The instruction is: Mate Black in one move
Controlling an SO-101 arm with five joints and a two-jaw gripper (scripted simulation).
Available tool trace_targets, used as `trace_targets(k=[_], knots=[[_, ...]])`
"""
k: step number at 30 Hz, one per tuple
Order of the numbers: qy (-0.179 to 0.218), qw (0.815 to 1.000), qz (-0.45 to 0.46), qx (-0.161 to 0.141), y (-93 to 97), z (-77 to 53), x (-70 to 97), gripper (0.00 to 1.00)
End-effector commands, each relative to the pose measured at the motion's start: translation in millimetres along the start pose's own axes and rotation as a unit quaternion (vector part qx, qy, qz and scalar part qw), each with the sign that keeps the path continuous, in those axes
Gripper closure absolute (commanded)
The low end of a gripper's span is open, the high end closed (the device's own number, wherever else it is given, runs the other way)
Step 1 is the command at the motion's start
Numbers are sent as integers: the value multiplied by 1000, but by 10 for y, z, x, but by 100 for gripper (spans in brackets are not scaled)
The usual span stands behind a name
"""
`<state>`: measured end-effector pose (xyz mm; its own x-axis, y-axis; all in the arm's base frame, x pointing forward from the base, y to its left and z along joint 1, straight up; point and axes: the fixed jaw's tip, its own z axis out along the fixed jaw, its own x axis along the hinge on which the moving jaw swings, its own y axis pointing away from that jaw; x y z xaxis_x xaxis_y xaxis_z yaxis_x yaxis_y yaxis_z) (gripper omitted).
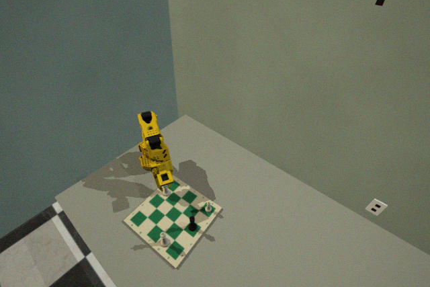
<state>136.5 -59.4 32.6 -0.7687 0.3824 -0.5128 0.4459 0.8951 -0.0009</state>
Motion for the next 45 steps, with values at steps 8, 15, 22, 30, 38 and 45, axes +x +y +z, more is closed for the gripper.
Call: trace_targets(k=[8,15,22,30,38,45], knots=[[-1,1000,8,1,-9,11,17,88],[-1,1000,8,1,-8,3,12,88],[-1,1000,8,1,-8,2,10,88],[-1,1000,8,1,-7,-7,4,88],[-1,1000,8,2,-10,-7,5,88],[-1,1000,8,6,-34,-7,5,88]])
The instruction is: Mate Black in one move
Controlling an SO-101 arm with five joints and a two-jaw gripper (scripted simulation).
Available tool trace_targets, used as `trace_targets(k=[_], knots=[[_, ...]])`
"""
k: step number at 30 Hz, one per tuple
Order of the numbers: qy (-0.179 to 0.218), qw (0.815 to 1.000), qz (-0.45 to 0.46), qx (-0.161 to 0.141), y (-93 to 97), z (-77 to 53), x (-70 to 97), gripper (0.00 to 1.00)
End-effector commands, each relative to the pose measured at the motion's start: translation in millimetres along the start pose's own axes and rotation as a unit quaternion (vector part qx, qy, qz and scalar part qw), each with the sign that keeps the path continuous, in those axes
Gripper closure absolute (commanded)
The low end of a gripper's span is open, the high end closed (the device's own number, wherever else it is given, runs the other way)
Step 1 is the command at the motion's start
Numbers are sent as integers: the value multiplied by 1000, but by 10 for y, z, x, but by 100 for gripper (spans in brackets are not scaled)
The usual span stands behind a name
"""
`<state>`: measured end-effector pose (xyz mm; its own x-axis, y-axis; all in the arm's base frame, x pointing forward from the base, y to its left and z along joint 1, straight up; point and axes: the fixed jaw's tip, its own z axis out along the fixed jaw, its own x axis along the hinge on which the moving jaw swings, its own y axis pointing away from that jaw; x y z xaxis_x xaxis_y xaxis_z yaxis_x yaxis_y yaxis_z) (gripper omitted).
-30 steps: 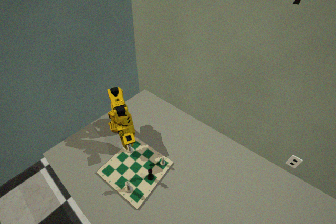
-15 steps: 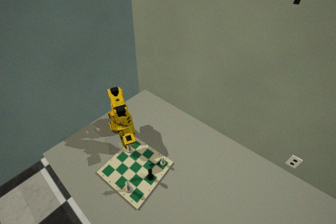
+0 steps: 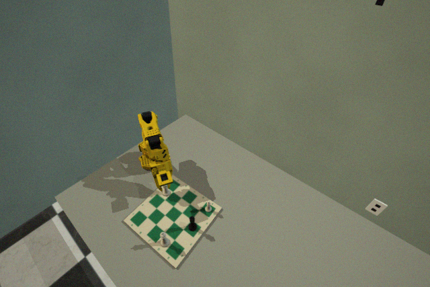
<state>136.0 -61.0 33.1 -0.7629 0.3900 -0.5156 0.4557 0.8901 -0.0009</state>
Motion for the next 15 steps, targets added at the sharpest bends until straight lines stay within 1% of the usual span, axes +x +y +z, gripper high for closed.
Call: trace_targets(k=[1,15], knots=[[1,1000,3,3,-20,-4,9,88],[1,1000,4,4,-24,-15,1,88]])
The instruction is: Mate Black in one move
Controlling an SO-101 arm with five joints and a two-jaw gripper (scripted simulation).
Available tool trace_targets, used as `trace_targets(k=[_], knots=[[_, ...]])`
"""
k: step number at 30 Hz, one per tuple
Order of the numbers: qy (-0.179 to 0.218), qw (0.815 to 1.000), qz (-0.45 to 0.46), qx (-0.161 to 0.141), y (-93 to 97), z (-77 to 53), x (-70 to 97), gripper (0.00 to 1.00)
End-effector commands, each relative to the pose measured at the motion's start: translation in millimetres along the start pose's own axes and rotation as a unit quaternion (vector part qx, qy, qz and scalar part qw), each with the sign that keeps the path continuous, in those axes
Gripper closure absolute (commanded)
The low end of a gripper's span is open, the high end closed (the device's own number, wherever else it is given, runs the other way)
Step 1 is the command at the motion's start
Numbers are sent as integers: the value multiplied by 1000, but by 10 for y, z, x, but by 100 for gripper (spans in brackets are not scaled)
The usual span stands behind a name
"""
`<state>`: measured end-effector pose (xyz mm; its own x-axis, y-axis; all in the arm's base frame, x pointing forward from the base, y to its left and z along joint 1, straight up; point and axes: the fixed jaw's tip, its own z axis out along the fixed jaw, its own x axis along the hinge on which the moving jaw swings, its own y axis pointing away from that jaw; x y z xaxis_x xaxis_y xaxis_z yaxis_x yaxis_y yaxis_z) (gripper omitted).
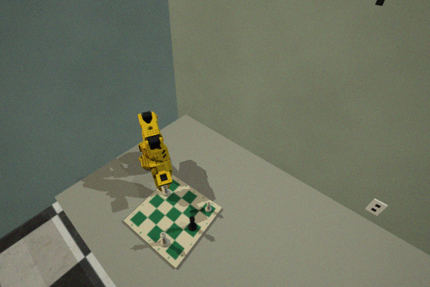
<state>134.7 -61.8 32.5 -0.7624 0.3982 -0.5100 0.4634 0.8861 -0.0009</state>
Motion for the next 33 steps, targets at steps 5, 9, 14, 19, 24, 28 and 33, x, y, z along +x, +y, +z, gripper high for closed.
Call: trace_targets(k=[5,9,14,19,24,28,33], knots=[[-2,1000,0,2,-11,-15,-9,88],[-2,1000,0,2,-11,-17,-12,88],[-2,1000,0,1,-10,-25,-29,88],[-2,1000,0,1,-10,-26,-30,88],[-2,1000,0,1,-10,-26,-30,88],[-2,1000,0,1,-10,-26,-30,89],[-2,1000,0,1,-10,-26,-30,92]])
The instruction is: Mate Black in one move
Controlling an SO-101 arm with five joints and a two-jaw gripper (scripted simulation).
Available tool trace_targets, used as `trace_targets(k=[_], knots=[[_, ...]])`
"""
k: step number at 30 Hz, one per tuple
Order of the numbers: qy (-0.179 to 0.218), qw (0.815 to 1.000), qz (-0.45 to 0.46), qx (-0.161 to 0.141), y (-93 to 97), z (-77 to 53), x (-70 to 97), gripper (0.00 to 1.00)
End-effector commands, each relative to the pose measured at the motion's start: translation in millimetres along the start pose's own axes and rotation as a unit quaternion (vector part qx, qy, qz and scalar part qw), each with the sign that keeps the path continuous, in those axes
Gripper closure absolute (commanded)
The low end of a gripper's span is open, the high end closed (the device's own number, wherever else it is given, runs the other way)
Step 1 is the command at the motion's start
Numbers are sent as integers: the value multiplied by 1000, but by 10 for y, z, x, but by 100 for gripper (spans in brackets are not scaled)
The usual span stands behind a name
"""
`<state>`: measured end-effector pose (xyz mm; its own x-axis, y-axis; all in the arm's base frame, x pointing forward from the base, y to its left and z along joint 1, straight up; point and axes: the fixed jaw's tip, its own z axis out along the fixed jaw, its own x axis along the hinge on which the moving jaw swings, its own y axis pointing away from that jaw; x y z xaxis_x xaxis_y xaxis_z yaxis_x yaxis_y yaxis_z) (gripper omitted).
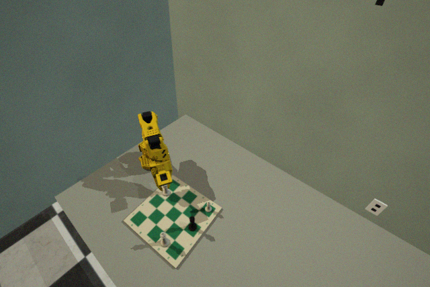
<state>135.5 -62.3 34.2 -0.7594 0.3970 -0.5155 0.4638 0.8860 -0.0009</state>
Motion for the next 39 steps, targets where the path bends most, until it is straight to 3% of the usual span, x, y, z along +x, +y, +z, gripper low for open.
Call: trace_targets(k=[1,15,39], knots=[[1,1000,-1,1,-9,-16,-14,93],[1,1000,-1,1,-9,-16,-14,100],[1,1000,-1,1,-10,-17,-14,100]])
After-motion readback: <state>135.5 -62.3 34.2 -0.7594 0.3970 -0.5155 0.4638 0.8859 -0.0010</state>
